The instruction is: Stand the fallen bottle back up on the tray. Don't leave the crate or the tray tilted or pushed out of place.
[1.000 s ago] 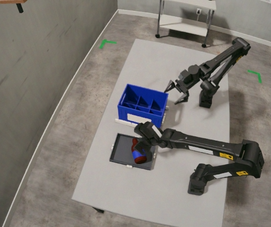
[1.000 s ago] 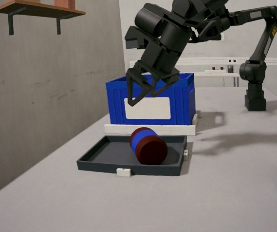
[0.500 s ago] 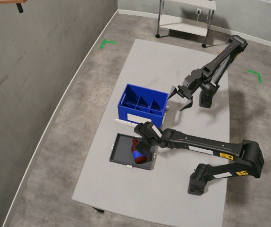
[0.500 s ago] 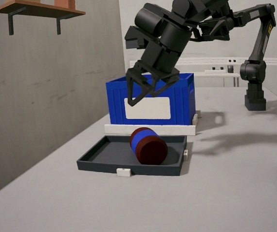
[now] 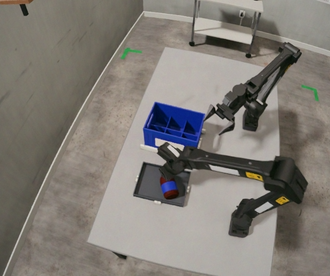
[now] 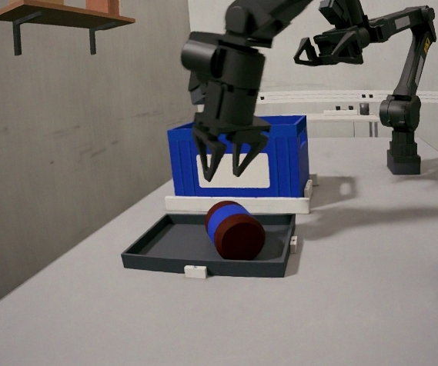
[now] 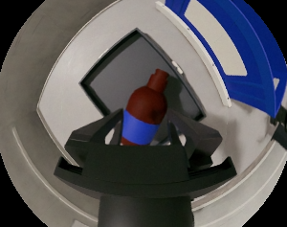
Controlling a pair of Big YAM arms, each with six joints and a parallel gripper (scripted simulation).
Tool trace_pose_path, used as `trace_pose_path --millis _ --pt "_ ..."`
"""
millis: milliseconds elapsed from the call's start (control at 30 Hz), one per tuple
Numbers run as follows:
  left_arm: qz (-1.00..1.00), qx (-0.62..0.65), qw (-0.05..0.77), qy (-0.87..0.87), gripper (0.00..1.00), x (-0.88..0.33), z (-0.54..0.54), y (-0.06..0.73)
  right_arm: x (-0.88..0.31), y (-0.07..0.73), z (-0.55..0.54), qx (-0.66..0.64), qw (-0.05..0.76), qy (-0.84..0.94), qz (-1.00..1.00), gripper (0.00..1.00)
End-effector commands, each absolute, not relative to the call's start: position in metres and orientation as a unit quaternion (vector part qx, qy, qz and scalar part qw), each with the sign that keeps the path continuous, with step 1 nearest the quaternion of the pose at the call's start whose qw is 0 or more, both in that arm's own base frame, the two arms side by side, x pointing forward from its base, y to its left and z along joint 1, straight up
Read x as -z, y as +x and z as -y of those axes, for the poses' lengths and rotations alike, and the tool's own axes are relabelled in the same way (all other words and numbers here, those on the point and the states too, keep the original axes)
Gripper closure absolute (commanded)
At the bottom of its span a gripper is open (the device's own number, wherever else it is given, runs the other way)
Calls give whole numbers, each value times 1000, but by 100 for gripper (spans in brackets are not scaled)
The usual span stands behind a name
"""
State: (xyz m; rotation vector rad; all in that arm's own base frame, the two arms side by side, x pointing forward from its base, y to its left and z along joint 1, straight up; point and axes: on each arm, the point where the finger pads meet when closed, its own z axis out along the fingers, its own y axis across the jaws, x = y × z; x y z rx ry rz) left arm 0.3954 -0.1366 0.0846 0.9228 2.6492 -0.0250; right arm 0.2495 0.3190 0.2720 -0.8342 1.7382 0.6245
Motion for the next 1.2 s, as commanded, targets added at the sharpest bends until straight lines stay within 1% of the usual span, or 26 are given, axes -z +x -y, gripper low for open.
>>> trace_pose_path --millis 0,267,400,900,933,1167 --pt "-901 -1 138 411 43 -95 152 411 -284 253 -320 -264 544 -347 -717 0" --pt "-862 -2 27 507 43 -74 172 420 -284 253 -320 -264 544 -347 -717 0" --pt "-857 -3 3 515 43 -71 175 419 -284 253 -320 -264 544 -347 -717 0" --pt "-865 -3 11 501 43 -55 170 433 -284 253 -320 -264 544 -347 -717 0" --pt "-865 -1 -1 501 43 -46 166 423 -284 253 -320 -264 544 -347 -717 0" --pt "-865 -1 -1 501 43 -39 166 423 -284 253 -320 -264 544 -347 -717 0"
